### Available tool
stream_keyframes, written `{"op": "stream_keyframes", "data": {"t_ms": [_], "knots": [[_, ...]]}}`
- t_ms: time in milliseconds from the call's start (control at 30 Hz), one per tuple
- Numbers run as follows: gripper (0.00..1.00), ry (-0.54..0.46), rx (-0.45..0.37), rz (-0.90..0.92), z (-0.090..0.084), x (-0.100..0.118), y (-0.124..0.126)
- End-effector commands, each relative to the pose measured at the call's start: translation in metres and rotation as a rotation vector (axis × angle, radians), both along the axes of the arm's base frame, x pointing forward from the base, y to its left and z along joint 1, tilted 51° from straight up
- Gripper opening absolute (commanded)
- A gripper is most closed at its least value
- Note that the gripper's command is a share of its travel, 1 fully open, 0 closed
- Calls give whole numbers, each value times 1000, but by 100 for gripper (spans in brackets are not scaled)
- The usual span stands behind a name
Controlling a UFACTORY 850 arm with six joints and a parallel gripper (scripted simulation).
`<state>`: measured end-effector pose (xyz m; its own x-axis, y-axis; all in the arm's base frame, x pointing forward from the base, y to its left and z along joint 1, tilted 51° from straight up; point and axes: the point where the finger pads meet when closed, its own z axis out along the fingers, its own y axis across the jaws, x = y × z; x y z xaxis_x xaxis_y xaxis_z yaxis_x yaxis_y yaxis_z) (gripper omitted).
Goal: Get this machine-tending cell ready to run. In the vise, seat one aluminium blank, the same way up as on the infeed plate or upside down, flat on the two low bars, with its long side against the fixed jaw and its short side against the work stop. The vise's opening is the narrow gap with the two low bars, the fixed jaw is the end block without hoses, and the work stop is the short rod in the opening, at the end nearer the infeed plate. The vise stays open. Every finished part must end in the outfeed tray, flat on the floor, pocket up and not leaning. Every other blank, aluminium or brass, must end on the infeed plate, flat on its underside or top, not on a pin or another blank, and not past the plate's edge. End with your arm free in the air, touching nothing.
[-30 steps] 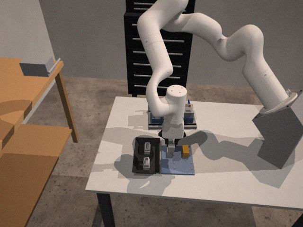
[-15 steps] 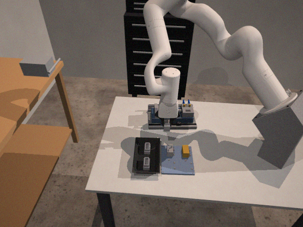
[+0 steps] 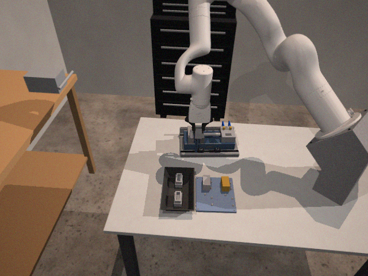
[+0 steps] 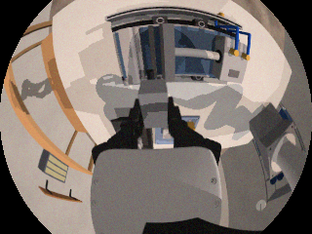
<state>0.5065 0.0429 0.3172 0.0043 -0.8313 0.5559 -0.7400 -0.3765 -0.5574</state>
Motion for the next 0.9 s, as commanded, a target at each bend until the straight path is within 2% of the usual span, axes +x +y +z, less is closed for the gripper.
{"op": "stream_keyframes", "data": {"t_ms": [0,67,167,867], "knots": [[0,10,1,7,26,4,-33],[0,10,1,7,26,4,-33],[0,10,-3,10,40,5,-52],[0,11,-2,10,41,5,-52]]}}
